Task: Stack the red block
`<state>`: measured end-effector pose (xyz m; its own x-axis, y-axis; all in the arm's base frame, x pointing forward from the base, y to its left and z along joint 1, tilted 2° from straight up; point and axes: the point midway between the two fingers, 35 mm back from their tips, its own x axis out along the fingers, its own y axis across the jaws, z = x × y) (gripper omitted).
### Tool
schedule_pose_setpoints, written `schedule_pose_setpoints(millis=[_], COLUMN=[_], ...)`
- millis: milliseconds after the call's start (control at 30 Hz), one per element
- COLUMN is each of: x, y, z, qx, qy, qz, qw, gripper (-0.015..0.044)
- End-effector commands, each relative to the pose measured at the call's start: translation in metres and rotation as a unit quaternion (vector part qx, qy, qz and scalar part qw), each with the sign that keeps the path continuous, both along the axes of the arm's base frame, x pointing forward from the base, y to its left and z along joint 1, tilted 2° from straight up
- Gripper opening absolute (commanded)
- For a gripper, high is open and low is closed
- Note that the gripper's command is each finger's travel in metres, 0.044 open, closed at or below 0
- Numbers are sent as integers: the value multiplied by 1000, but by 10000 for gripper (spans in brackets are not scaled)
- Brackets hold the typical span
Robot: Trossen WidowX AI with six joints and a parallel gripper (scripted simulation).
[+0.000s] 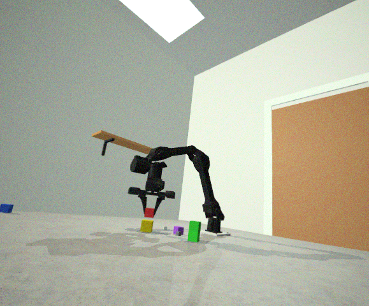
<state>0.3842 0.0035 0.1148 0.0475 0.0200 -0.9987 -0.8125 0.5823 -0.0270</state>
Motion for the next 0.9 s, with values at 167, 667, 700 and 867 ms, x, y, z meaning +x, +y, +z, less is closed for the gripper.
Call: schedule_pose_setpoints(millis=[167,667,700,867], x=[-1,-6,-8,-22], y=[-1,9,15,45], z=[41,57,57,58], qx=[-1,-1,-1,1], qy=[-7,-7,-6,-6], qz=[-1,-1,-1,-1], qw=[1000,1000,1000,1000], gripper=[0,0,0,0])
